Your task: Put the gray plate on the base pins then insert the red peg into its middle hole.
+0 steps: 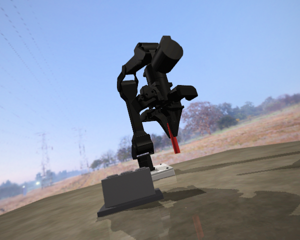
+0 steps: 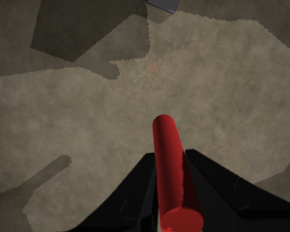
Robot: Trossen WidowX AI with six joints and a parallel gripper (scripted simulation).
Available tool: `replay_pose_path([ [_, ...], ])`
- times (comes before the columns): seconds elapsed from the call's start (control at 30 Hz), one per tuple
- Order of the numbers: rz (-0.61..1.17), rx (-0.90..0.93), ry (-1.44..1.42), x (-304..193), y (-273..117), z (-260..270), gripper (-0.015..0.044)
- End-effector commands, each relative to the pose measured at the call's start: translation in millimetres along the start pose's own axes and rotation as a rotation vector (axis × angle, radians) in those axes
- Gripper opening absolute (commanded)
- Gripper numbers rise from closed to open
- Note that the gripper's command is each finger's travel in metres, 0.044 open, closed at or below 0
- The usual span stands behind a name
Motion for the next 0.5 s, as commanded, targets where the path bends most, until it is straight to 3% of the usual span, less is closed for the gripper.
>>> replay_pose_path([
  [0.0, 0.004, 0.000, -0.004, 9.4, -0.4, 1.7, 0.0000],
  [0.47, -0.003, 0.001, 0.000, 51.1, -1.9, 2.9, 0.0000],
])
Point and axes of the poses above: the point midway between the two fingers, 35 mm back from their tips, its own y axis out along the fingers, its own z axis across the jaws, x = y × z, the point moved 5 cm from there along -y, back along the fingers, and after that the axes turned 1 degree about y, right-handed, at the moved point
